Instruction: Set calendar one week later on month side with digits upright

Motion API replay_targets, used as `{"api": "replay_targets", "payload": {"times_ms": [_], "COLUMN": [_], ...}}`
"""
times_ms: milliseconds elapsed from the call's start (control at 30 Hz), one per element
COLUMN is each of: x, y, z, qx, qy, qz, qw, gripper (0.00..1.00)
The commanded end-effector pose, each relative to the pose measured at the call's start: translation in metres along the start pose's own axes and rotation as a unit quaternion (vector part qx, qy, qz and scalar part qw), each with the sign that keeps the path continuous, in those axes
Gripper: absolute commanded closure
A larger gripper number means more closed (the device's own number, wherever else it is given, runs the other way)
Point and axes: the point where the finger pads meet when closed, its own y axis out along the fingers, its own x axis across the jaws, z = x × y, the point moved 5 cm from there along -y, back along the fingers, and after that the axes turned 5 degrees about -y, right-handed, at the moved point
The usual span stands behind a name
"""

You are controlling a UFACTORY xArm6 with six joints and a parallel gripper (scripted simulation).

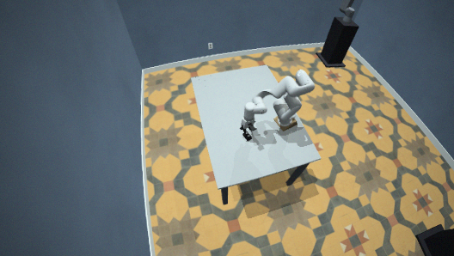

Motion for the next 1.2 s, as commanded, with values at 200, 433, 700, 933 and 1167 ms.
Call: {"api": "replay_targets", "payload": {"times_ms": [200, 433, 700, 933, 1167], "x": [0.002, 0.002, 0.002, 0.002, 0.002], "y": [0.013, 0.022, 0.027, 0.030, 0.030], "z": [-0.001, -0.002, -0.002, -0.002, -0.002], "qx": [-0.001, -0.001, -0.001, -0.001, -0.001], "qy": [0.000, 0.000, 0.000, 0.000, 0.000], "qz": [-0.002, -0.002, -0.002, -0.002, -0.002], "qw": [1.000, 1.000, 1.000, 1.000, 1.000], "gripper": [0.53, 0.53, 0.53, 0.53, 0.53]}}
